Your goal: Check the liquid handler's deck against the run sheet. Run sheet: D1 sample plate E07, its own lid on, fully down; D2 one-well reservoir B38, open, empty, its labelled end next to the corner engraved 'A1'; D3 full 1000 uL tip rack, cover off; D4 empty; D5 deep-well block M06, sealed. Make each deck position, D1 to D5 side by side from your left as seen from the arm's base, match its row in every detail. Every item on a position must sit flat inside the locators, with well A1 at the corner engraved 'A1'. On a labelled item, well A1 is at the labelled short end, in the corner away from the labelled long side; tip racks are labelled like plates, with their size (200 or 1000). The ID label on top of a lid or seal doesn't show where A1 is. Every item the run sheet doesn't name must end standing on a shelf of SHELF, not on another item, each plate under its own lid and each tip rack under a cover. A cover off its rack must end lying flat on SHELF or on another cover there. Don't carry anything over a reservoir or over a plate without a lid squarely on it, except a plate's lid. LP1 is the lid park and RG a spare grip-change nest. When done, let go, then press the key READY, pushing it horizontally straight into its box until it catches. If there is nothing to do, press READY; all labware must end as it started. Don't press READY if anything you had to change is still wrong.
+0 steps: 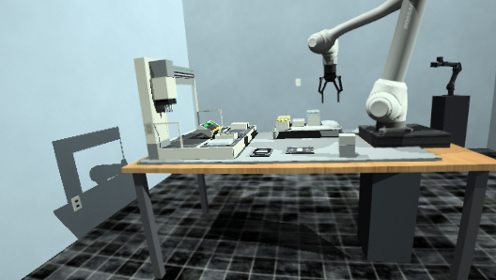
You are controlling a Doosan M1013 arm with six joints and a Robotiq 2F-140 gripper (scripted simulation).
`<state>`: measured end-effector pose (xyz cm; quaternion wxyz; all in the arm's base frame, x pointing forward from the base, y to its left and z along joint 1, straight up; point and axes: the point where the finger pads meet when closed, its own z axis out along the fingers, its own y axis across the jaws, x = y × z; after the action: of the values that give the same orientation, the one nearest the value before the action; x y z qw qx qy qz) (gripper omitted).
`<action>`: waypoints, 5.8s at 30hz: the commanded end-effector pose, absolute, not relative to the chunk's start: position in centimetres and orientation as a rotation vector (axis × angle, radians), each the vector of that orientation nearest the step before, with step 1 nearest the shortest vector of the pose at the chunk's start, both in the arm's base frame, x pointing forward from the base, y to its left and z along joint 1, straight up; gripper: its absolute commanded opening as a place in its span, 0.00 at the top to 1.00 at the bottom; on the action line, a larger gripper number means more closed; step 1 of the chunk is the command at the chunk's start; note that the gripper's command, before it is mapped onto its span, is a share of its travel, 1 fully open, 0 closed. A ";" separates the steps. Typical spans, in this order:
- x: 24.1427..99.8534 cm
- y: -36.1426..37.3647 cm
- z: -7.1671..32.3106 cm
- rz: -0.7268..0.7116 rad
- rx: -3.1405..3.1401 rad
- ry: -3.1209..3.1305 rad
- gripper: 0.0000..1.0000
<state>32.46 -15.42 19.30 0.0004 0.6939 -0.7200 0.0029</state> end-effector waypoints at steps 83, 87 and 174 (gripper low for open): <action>32.6 -15.5 6.9 0.011 2.180 -2.262 0.33; 32.6 -15.5 6.6 0.011 2.180 -2.262 0.33; 32.6 -15.5 5.9 0.011 2.180 -2.262 0.90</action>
<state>32.52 -15.49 5.68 0.0004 0.6939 -0.7201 0.0030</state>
